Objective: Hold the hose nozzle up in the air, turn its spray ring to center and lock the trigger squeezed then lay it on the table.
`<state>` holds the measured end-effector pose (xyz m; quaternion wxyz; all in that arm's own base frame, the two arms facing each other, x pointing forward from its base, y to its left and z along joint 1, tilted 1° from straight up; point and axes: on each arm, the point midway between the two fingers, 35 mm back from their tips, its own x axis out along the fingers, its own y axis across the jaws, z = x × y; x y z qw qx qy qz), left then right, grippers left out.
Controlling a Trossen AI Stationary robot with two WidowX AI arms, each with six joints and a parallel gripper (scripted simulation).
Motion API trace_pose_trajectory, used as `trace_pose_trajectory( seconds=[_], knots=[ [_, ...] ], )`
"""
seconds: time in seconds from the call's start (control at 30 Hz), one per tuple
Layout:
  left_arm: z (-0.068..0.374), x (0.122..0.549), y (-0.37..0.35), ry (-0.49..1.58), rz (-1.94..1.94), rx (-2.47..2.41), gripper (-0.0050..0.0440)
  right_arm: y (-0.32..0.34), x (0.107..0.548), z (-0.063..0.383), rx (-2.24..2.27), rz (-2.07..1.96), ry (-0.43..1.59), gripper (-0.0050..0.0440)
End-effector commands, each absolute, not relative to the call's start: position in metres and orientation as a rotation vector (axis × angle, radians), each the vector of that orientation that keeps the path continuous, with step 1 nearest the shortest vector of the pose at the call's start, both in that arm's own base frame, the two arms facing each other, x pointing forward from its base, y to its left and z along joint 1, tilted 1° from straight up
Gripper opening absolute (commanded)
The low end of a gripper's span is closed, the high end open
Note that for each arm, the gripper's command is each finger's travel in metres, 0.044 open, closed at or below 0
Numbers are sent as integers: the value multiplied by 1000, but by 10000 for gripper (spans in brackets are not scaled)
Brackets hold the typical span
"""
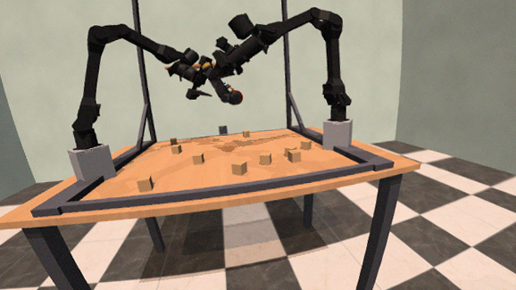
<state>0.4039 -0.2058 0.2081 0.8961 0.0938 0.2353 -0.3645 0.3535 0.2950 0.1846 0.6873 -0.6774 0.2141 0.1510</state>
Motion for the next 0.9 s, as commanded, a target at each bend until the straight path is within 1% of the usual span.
trace_pose_trajectory(
  seconds=[0.0, 0.87],
  knots=[
    [227, 406, -207, 438, -756, 190, 170, 295, 353, 199, -1492, 325, 459, 406],
    [227, 406, -207, 439, -756, 190, 170, 295, 355, 197, -1494, 325, 463, 406]
  ],
)
